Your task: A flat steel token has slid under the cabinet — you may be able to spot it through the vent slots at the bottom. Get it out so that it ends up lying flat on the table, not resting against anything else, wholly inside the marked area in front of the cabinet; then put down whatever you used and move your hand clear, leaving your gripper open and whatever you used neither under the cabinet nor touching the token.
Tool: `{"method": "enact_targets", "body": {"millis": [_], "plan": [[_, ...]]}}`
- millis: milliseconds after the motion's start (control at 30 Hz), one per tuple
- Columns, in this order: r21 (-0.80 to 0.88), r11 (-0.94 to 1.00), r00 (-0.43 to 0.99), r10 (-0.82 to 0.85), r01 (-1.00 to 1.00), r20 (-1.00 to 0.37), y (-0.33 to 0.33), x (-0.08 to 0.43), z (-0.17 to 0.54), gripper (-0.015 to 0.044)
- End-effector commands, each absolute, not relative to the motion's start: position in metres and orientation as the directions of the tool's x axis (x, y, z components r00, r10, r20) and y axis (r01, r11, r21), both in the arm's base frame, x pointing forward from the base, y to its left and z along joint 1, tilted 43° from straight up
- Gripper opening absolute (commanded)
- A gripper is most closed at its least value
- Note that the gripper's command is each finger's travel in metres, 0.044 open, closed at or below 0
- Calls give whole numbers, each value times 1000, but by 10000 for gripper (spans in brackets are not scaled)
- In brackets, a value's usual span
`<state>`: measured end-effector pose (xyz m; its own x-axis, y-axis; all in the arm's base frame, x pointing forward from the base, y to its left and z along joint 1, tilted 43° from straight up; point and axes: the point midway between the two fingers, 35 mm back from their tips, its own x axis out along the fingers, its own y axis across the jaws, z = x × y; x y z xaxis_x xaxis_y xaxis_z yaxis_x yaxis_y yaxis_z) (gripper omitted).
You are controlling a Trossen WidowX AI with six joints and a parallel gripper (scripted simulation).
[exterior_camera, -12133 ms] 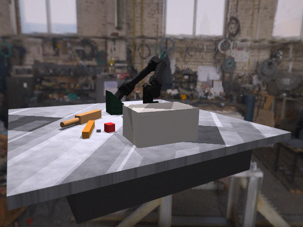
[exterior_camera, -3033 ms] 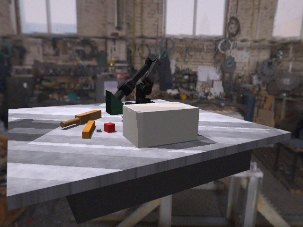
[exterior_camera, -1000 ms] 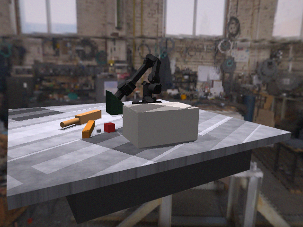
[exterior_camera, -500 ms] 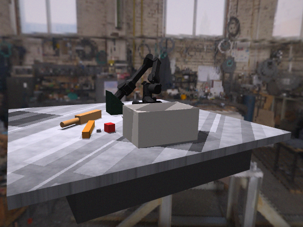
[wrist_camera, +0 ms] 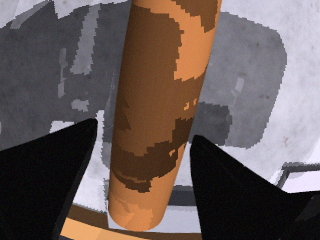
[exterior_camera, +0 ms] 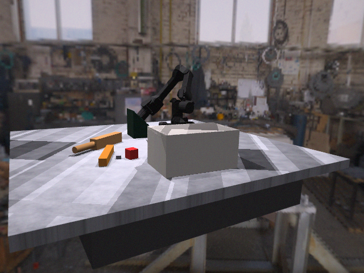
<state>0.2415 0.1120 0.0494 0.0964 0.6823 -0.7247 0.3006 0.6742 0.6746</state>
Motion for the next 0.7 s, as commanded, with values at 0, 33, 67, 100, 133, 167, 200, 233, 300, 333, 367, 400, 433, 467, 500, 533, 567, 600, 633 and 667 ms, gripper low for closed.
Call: {"method": "enact_targets", "body": {"millis": [0,33,67,100,133,167,200,233,300,333,367,400,433,467,500,533,567,600,633,667], "plan": [[675,674,97,682,300,-725,112,242,50,165],[675,674,97,682,300,-725,112,242,50,158],[675,674,97,682,300,-725,112,242,50,151],[675,674,97,682,300,-725,112,242,50,145],[675,674,97,682,300,-725,112,242,50,138],[675,674,97,682,300,-725,112,242,50,131],[675,674,97,682,300,-725,112,242,50,125],[675,674,97,682,300,-725,112,242,50,118],[675,674,97,682,300,-725,112,242,50,105],[675,674,97,682,300,-725,112,242,50,78],[675,674,97,682,300,-725,112,242,50,52],[675,674,97,682,300,-725,112,242,50,26],[675,674,97,682,300,-725,112,242,50,0],[675,674,97,682,300,-725,112,242,50,0],[675,674,96,682,300,-725,112,242,50,0],[675,674,96,682,300,-725,112,242,50,0],[675,674,96,682,300,-725,112,243,50,0],[675,674,96,682,300,-725,111,243,49,0],[675,674,96,682,300,-725,111,244,49,0],[675,674,96,682,300,-725,111,245,49,0]]}}
